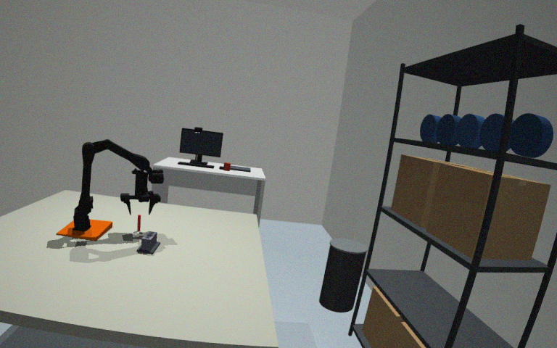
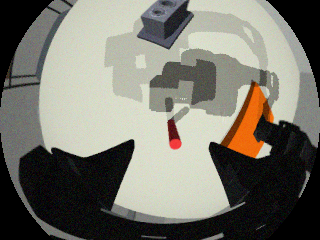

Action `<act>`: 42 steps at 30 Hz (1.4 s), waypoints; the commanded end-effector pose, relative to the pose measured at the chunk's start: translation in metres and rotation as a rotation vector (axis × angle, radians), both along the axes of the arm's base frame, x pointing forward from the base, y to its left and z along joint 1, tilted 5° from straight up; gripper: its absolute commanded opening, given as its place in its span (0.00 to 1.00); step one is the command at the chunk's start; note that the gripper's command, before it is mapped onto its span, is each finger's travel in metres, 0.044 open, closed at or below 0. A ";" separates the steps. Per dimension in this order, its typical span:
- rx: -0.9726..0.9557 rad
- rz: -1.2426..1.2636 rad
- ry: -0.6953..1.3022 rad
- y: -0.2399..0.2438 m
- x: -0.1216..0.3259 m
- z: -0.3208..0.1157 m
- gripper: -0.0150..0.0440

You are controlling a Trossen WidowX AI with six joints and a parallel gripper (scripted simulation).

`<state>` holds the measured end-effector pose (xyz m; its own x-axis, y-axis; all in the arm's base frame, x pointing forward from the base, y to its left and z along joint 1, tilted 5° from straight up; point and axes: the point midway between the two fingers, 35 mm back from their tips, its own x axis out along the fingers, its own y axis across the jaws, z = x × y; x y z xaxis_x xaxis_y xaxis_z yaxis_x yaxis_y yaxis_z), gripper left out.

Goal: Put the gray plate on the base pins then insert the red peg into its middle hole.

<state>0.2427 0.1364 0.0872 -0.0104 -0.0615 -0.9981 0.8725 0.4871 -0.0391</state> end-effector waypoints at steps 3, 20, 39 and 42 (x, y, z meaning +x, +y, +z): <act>-0.002 0.001 0.008 -0.001 0.000 -0.012 1.00; -0.002 0.001 0.008 -0.003 -0.002 -0.039 1.00; -0.002 0.001 0.008 -0.004 -0.002 -0.041 0.32; -0.002 0.001 0.008 -0.004 -0.002 -0.041 0.29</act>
